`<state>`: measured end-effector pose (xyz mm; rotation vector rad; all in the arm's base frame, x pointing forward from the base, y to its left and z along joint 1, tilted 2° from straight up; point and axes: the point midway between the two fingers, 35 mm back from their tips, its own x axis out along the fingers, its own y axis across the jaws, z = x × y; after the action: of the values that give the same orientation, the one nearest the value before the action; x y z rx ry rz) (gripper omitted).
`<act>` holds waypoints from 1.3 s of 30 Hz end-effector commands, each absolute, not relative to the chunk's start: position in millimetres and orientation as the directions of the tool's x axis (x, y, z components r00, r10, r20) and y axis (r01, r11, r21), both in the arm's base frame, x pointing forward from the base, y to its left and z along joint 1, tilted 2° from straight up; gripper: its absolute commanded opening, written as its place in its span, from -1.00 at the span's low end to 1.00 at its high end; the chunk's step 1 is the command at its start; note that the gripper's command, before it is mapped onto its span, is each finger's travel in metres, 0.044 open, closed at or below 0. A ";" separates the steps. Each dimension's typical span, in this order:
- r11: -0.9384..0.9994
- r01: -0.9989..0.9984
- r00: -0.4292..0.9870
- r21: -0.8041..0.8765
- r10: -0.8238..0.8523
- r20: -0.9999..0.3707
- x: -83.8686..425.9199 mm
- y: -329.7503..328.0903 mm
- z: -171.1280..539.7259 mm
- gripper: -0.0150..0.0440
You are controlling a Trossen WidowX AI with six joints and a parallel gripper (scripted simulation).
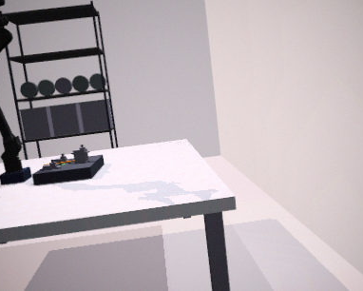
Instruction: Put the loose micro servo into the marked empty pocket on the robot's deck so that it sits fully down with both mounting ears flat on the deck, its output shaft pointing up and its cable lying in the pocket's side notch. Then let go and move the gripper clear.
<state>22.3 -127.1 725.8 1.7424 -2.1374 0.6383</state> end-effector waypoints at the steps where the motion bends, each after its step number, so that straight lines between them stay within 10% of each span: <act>1: 0.162 -0.977 -0.212 -0.141 -0.838 0.503 22.7 -127.0 725.9 0.78; 15: 0.258 -0.954 -0.118 0.155 -0.794 0.596 71.7 -123.2 733.0 -0.47; 39: 0.404 -0.743 0.092 0.533 -0.727 0.680 157.3 -120.7 722.7 -0.49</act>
<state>137.5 -120.5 727.8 1.3779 -1.7069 0.0914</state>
